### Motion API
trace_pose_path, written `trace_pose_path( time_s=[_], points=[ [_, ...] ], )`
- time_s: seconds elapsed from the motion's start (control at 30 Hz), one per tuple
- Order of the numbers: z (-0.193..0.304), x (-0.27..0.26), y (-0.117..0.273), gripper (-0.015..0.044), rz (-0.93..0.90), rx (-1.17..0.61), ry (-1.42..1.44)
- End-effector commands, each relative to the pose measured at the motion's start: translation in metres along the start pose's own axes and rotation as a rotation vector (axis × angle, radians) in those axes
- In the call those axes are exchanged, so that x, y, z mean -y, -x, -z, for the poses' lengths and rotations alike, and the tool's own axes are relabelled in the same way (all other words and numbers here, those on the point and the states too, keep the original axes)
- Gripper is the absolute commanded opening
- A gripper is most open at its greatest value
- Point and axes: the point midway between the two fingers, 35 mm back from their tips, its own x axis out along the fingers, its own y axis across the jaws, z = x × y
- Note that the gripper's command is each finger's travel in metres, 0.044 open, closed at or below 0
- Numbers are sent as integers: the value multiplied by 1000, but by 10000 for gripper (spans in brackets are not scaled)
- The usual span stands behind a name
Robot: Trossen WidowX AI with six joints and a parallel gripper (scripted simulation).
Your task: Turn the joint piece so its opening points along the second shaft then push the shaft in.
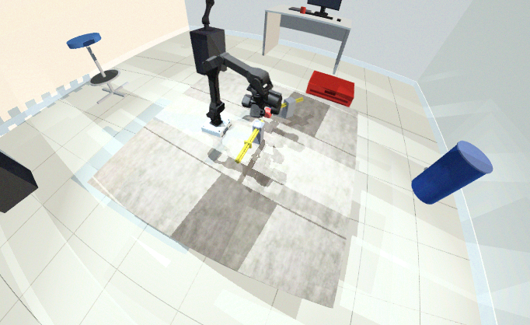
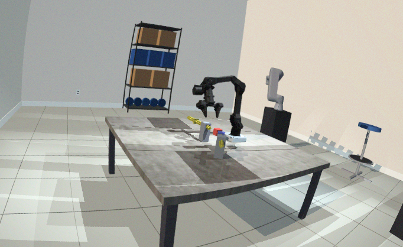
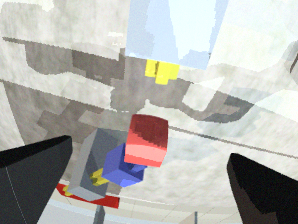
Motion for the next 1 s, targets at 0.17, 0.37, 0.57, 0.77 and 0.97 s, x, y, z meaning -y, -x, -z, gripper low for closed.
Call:
trace_pose_path(
  time_s=[0.17, 0.37, 0.57, 0.77, 0.97],
  points=[
    [-2, 0, 0, 440, -13, -21, -63],
    [-30, -8, 15, 440, -42, 7, -27],
    [-104, -14, 54, 440, -88, 83, 33],
    [-194, 10, 102, 440, -105, 168, 85],
    [-214, 20, 112, 440, -104, 185, 96]
  ],
)
